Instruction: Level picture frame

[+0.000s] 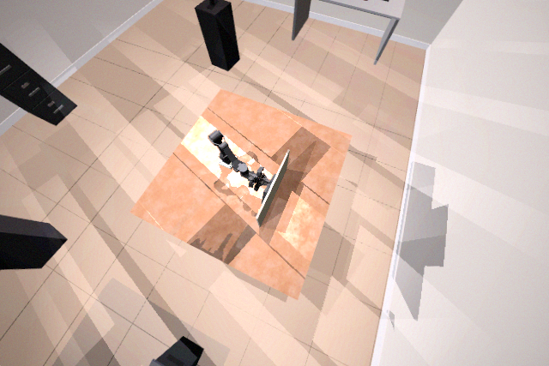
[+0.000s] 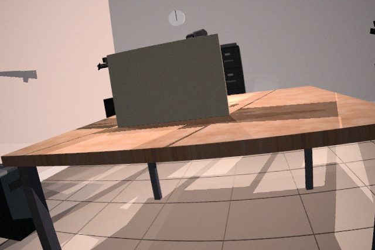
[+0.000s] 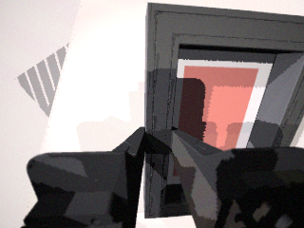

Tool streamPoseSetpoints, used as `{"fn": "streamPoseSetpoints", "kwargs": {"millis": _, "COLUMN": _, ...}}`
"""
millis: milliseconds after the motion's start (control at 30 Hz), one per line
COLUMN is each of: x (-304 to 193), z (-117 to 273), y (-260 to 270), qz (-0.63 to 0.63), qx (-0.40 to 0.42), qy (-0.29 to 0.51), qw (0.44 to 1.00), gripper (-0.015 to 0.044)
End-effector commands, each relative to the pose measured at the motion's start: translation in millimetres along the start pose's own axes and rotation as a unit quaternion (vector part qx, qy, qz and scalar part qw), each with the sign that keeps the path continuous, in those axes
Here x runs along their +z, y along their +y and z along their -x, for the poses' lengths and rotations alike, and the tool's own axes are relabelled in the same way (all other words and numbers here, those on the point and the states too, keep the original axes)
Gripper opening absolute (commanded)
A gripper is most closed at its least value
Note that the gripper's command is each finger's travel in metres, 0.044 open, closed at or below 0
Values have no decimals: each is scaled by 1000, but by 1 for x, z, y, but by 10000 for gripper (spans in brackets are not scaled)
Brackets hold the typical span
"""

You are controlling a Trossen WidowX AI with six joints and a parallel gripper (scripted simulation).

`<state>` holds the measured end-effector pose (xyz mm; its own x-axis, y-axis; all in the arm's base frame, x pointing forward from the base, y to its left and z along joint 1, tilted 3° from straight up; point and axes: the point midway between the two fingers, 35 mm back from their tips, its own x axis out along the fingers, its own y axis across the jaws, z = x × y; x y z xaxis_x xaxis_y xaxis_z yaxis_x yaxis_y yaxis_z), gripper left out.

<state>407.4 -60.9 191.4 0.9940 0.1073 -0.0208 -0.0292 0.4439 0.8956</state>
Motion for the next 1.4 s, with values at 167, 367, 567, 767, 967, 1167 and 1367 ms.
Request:
{"fn": "streamPoseSetpoints", "kwargs": {"millis": 167, "x": 0, "z": 0, "y": 2, "qz": -2, "qx": -2, "qy": -2, "qw": 1000, "gripper": 0}}
{"fn": "streamPoseSetpoints", "kwargs": {"millis": 367, "x": 0, "z": 0, "y": 4, "qz": -2, "qx": -2, "qy": -2, "qw": 1000, "gripper": 0}}
{"fn": "streamPoseSetpoints", "kwargs": {"millis": 567, "x": 0, "z": 0, "y": 6, "qz": -2, "qx": -2, "qy": -2, "qw": 1000, "gripper": 0}}
{"fn": "streamPoseSetpoints", "kwargs": {"millis": 767, "x": 0, "z": 0, "y": 8, "qz": -2, "qx": -2, "qy": -2, "qw": 1000, "gripper": 0}}
{"fn": "streamPoseSetpoints", "kwargs": {"millis": 967, "x": 0, "z": 0, "y": 10, "qz": -2, "qx": -2, "qy": -2, "qw": 1000, "gripper": 0}}
{"fn": "streamPoseSetpoints", "kwargs": {"millis": 1167, "x": 0, "z": 0, "y": 12, "qz": -2, "qx": -2, "qy": -2, "qw": 1000, "gripper": 0}}
{"fn": "streamPoseSetpoints", "kwargs": {"millis": 1367, "x": 0, "z": 0, "y": 13, "qz": -2, "qx": -2, "qy": -2, "qw": 1000, "gripper": 0}}
